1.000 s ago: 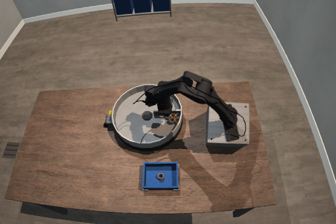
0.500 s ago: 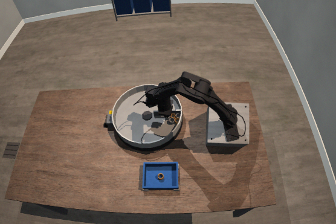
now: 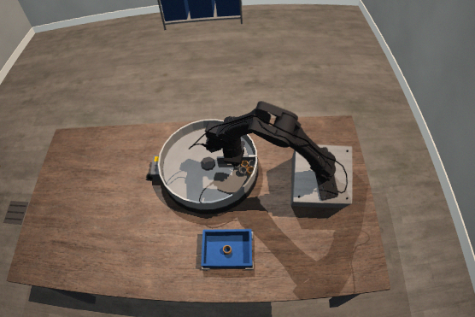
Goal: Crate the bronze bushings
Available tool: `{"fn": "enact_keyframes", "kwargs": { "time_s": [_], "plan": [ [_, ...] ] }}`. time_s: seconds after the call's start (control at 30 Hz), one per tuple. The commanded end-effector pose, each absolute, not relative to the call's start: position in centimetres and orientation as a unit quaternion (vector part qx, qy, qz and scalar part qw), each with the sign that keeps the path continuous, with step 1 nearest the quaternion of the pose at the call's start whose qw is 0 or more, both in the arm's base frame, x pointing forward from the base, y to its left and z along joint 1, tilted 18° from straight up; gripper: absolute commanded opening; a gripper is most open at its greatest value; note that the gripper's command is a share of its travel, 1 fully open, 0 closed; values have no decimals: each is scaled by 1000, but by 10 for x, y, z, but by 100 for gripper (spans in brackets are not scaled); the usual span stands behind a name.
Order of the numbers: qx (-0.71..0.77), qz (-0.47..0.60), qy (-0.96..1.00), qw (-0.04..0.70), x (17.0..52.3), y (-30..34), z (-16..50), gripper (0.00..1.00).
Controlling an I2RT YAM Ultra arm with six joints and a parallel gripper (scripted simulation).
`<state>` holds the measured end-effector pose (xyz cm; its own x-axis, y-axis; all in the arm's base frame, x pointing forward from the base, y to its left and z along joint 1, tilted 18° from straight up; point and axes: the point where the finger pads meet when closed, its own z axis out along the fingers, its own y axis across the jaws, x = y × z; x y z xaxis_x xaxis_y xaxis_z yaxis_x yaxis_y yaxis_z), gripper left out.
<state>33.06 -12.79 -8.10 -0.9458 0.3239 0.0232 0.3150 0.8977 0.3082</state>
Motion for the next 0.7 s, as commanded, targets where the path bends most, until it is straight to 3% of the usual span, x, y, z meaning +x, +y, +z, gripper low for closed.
{"fn": "enact_keyframes", "kwargs": {
  "time_s": [0.0,0.67],
  "plan": [
    [167,160,973,11,330,-125,-86,13],
    [166,162,973,7,327,-118,-91,13]
  ]
}}
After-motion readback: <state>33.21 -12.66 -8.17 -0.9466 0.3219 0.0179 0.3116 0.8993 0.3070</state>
